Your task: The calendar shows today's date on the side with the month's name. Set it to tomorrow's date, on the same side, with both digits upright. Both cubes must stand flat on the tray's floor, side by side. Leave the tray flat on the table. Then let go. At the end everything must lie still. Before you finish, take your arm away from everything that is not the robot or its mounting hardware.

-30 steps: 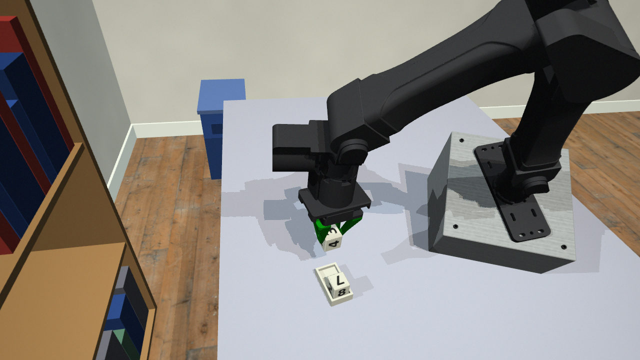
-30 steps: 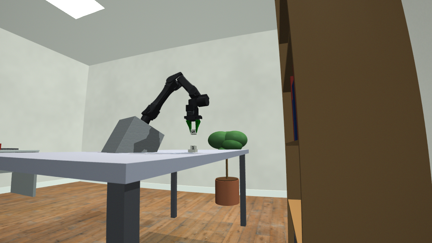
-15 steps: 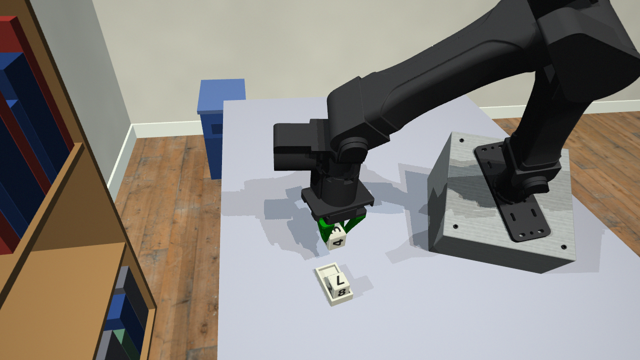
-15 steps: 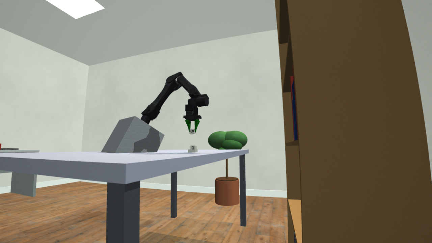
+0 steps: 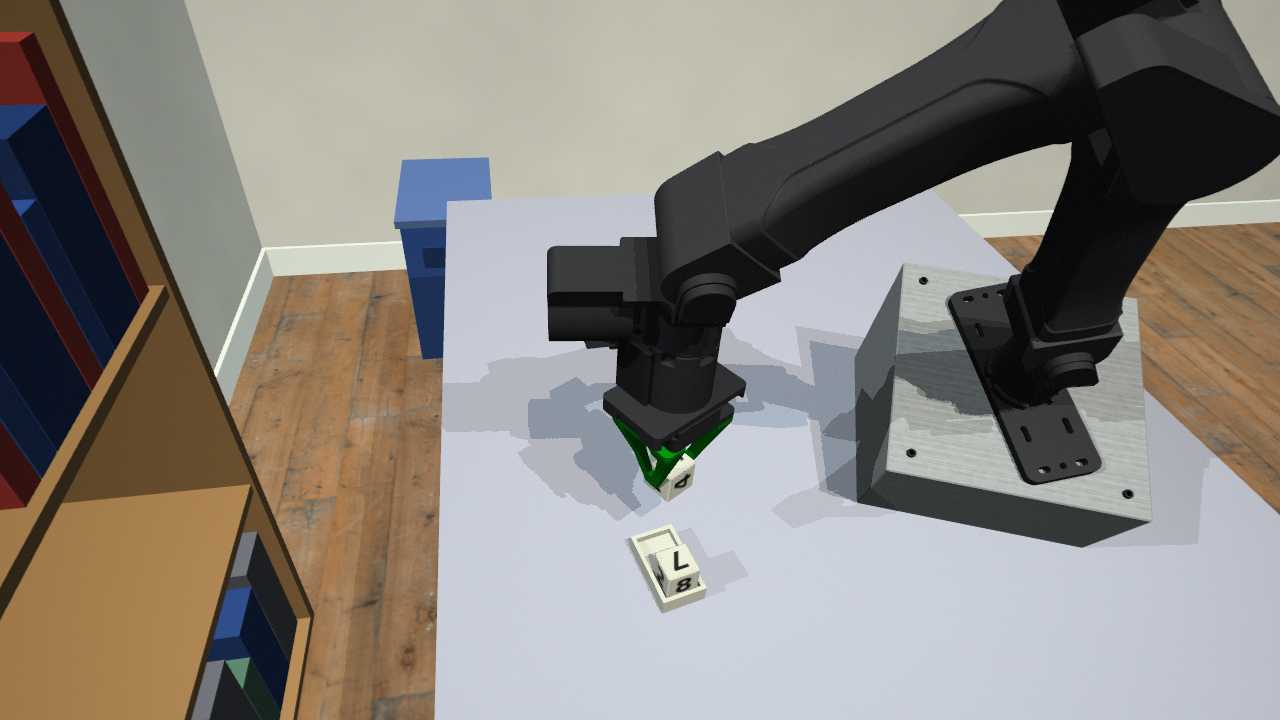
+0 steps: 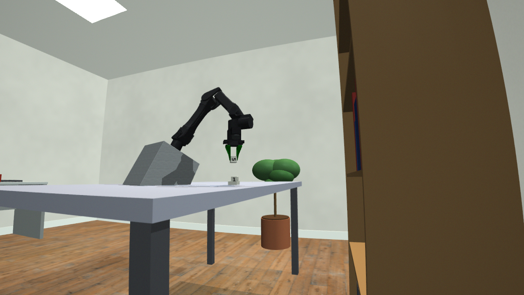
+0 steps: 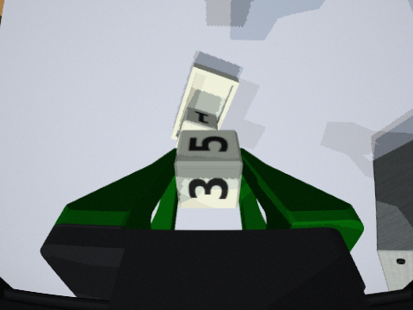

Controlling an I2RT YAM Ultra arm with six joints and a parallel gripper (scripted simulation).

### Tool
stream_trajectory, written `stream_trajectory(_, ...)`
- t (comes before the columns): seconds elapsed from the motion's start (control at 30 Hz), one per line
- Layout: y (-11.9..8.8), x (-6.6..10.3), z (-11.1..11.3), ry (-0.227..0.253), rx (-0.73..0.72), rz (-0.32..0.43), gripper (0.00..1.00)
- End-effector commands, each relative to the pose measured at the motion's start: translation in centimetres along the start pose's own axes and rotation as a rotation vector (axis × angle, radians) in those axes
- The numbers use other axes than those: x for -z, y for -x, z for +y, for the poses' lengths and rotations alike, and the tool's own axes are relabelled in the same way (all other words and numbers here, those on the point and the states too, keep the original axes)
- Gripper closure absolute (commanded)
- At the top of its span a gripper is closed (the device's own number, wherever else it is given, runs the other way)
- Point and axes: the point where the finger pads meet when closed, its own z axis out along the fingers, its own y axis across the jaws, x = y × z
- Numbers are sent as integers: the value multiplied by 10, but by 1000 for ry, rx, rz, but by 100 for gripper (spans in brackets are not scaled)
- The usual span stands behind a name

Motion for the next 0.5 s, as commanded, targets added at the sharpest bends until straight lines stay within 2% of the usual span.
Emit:
stream_trajectory(0.0, 1, 3, 1, 5, 144, -6, 73)
stream_trajectory(0.07, 1, 3, 1, 4, 255, -6, 73)
stream_trajectory(0.43, -1, 3, 1, 3, 659, -7, 73)
stream_trajectory(0.47, -1, 3, 1, 3, 659, -7, 73)
